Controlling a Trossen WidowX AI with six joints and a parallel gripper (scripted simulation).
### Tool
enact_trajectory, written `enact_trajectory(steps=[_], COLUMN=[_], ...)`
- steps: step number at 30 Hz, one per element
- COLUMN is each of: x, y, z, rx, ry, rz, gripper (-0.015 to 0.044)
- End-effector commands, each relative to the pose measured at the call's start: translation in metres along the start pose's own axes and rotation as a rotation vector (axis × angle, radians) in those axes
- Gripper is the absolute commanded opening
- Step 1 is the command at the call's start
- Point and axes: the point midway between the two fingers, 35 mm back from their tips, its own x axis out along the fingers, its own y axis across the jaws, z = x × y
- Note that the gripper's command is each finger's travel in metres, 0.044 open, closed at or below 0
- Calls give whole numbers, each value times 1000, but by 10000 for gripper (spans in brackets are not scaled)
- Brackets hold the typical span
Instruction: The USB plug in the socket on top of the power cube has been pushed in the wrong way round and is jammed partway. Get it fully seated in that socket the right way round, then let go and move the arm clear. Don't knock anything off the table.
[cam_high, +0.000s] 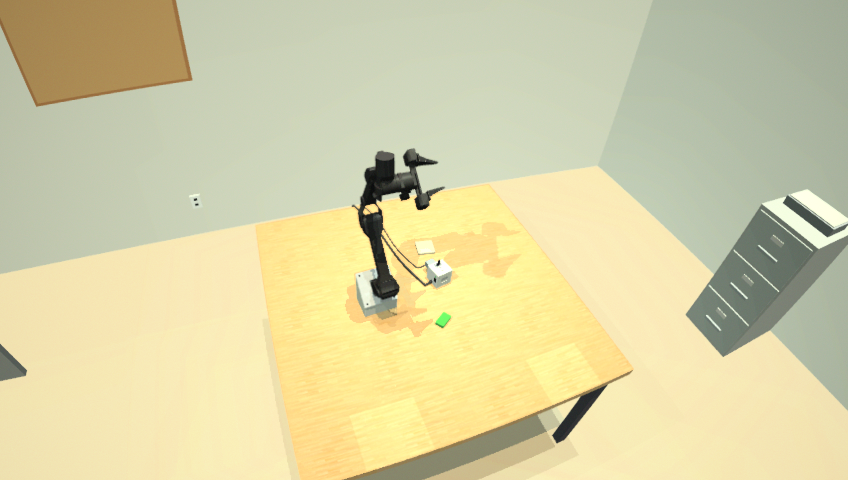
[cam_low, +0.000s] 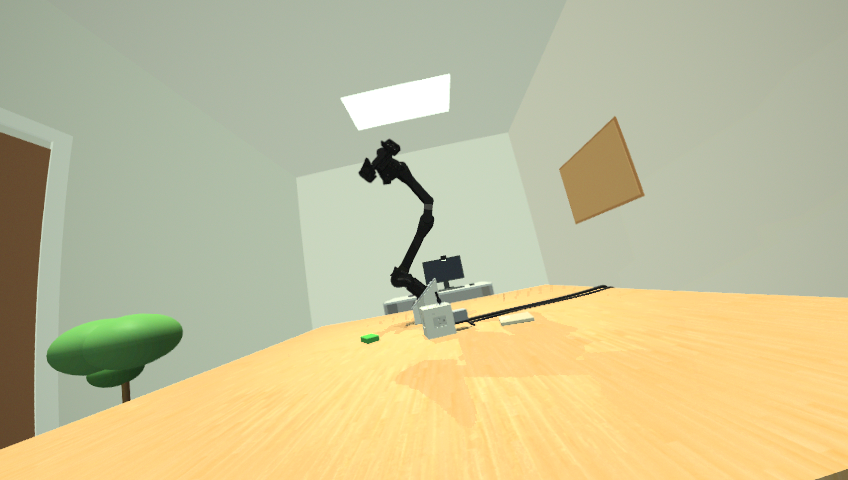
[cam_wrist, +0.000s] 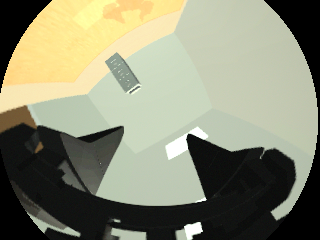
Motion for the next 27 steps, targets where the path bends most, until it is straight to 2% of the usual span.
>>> enact_trajectory(steps=[1,5,9,14,21,27], x=[1,-15,-25,-27,24,69], y=[5,76,115,214,320,357], z=[-3,-44,-63,-82,-44,5], rx=[15,290,453,860,1301,1483], ry=[7,86,117,100,-83,-249], rz=[10,59,60,68,166,297], gripper=[426,440,440,440,440,440])
